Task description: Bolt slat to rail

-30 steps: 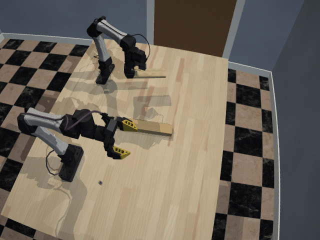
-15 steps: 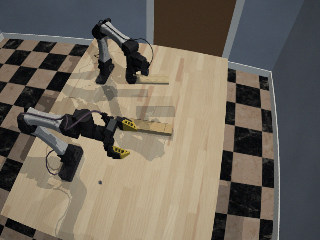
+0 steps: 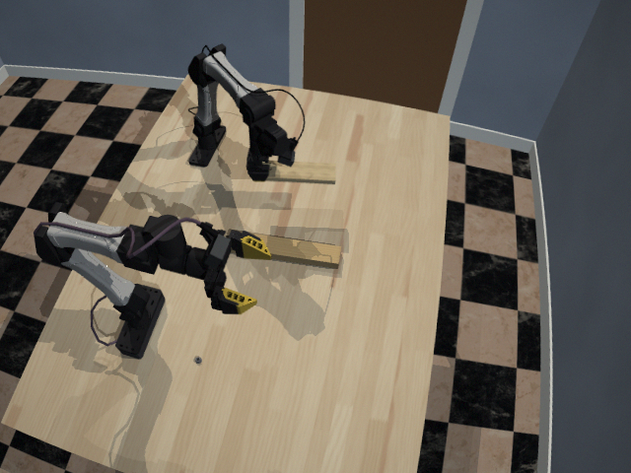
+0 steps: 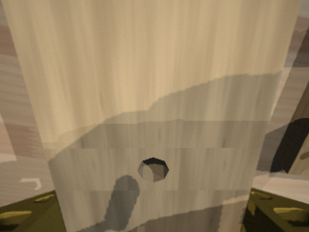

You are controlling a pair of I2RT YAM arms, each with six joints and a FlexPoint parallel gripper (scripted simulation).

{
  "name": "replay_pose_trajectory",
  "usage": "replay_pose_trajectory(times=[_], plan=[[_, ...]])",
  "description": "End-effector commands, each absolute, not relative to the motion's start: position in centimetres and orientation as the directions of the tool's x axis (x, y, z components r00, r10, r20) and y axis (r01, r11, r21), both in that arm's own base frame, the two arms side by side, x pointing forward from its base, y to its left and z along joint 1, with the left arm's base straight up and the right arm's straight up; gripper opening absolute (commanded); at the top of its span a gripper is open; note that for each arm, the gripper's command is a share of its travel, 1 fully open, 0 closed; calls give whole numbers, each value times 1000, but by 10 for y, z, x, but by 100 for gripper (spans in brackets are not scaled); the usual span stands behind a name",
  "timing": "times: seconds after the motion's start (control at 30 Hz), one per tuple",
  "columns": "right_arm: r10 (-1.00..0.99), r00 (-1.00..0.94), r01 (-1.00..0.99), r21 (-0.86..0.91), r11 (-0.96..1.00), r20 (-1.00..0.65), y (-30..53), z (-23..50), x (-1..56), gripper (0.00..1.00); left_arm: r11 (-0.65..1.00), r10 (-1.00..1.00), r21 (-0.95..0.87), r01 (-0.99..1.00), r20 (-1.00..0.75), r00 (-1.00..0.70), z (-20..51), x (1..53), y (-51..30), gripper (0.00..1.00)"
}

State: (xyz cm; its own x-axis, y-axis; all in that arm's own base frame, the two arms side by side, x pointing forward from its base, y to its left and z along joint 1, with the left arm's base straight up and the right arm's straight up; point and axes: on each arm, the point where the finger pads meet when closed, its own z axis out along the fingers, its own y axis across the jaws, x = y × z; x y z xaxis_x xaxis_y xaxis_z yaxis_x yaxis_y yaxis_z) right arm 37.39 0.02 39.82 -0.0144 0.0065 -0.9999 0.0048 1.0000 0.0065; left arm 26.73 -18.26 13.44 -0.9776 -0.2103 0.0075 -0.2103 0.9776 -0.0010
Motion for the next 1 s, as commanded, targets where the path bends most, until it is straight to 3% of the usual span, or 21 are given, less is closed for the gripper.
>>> replay_pose_trajectory(times=[0.0, 0.97], plan=[[0, 7, 0, 0, 1000, -1000, 0, 405, 375, 100, 976, -215, -18, -215, -16, -976, 141, 277, -204, 67], [0, 7, 0, 0, 1000, -1000, 0, 405, 375, 100, 991, -133, -21, -132, -13, -991, 124, 265, -326, 67]])
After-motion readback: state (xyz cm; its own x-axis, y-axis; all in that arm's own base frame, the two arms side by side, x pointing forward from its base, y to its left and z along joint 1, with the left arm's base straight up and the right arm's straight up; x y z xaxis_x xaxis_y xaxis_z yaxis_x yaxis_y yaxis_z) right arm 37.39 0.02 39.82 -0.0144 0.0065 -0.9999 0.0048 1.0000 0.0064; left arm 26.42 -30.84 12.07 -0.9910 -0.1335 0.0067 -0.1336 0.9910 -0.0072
